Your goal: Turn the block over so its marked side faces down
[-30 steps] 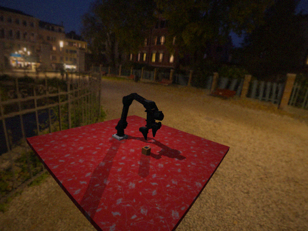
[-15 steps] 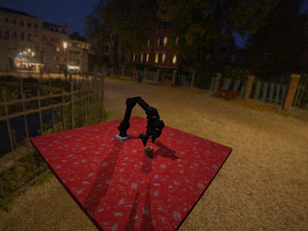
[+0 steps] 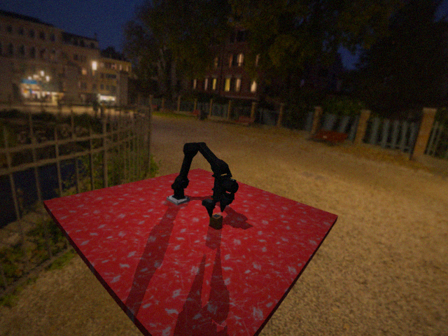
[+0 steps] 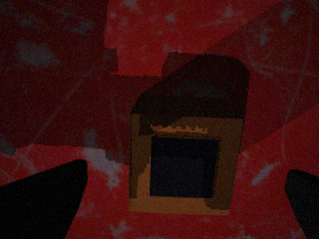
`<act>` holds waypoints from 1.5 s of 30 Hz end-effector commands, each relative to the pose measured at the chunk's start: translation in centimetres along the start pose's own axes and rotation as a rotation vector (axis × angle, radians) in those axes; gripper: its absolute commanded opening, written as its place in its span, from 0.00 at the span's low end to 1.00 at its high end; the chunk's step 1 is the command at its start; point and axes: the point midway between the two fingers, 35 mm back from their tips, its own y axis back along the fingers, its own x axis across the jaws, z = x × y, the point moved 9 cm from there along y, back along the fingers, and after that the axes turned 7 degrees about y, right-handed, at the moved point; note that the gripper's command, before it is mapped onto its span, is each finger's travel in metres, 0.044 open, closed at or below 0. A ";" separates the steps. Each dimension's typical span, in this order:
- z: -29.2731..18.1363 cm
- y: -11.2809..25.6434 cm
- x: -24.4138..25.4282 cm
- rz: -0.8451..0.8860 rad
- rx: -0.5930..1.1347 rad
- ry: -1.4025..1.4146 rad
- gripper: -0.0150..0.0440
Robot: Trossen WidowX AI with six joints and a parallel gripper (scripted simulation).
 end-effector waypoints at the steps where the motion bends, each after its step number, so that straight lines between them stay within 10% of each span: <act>1: 0.0 -0.8 0.0 0.005 0.001 0.004 1.00; 16: -0.1 -2.9 0.1 0.005 0.001 0.004 1.00; 24: -0.1 -2.9 0.1 0.005 0.001 0.004 0.64; 45: -0.1 -2.6 0.1 0.005 0.001 0.004 0.34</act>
